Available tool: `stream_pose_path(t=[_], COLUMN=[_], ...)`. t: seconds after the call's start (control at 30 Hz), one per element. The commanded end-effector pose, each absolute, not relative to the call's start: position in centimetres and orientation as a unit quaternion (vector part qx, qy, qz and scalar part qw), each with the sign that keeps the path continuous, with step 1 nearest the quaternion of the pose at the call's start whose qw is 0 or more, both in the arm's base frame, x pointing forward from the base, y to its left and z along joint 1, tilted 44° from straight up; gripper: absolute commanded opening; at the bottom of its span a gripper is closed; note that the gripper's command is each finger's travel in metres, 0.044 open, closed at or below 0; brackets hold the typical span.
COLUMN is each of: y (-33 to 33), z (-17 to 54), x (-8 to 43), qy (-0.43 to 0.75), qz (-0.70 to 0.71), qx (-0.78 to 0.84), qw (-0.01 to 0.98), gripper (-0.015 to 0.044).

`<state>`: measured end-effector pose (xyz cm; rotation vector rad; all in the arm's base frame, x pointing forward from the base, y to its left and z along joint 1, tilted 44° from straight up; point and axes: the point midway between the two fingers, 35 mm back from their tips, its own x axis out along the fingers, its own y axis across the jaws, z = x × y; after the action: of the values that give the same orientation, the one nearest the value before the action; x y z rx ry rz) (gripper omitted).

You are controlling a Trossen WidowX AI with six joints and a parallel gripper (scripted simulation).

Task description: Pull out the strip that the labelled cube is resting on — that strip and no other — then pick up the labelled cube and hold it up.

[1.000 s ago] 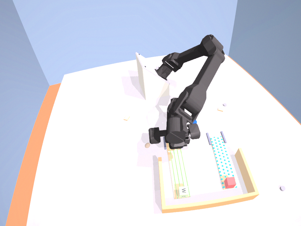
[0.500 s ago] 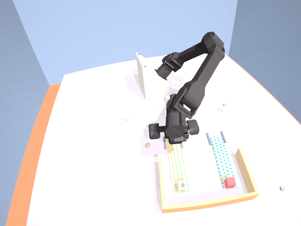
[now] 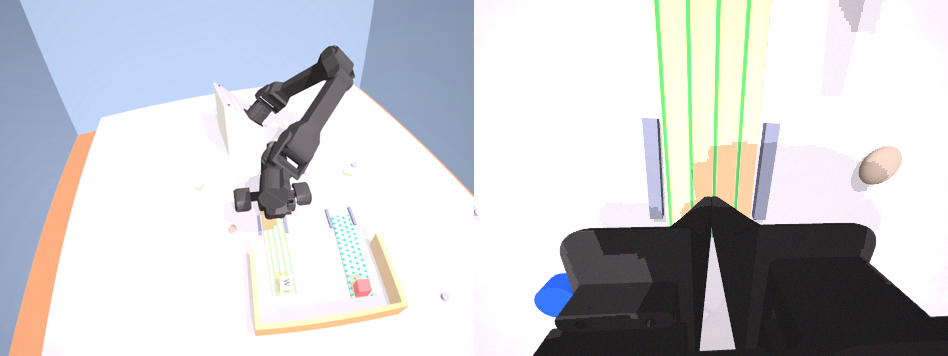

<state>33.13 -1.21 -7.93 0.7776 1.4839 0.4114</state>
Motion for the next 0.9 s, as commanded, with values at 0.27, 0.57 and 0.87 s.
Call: stream_pose_path(t=[0.27,0.57,0.87], y=[-0.5,-0.2,0.1], z=[-8.0,-7.9,-7.7], x=[31.0,29.7,28.3], qy=[0.657,0.658,0.658], qz=[0.184,0.184,0.184], qx=[0.343,0.343,0.344], qw=[0.645,0.645,0.645], gripper=[0.0000,0.0000,0.0000])
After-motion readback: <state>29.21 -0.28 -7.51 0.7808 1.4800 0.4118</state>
